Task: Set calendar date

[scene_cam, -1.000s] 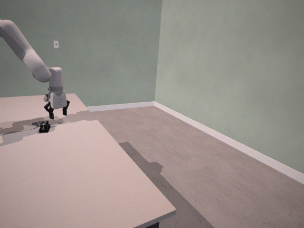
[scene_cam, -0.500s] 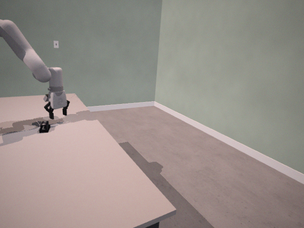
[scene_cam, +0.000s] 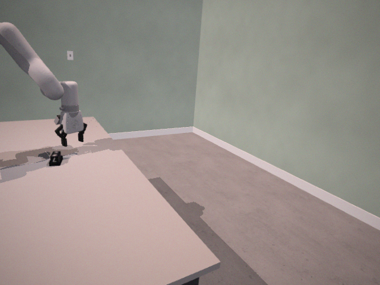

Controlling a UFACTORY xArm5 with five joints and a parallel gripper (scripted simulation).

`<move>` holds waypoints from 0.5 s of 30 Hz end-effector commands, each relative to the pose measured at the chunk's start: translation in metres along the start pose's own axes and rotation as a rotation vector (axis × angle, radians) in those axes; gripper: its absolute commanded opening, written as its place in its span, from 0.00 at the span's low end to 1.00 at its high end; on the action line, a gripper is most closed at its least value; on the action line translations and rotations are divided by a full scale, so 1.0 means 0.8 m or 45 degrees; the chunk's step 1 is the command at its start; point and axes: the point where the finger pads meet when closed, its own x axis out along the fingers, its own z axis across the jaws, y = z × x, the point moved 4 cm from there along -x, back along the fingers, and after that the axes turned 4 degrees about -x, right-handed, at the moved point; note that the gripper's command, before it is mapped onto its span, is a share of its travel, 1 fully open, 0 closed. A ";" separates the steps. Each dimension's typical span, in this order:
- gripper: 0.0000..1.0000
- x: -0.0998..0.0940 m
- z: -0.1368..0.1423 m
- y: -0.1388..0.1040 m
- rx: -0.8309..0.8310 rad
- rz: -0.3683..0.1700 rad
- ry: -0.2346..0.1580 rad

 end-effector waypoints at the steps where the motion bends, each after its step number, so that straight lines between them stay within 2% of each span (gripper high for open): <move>1: 1.00 -0.006 0.001 -0.001 0.000 -0.002 -0.004; 5: 1.00 -0.006 0.000 -0.001 0.032 -0.002 -0.004; 11: 1.00 -0.006 -0.006 -0.007 0.310 -0.001 -0.004; 15: 1.00 -0.007 -0.018 -0.017 0.333 -0.001 -0.004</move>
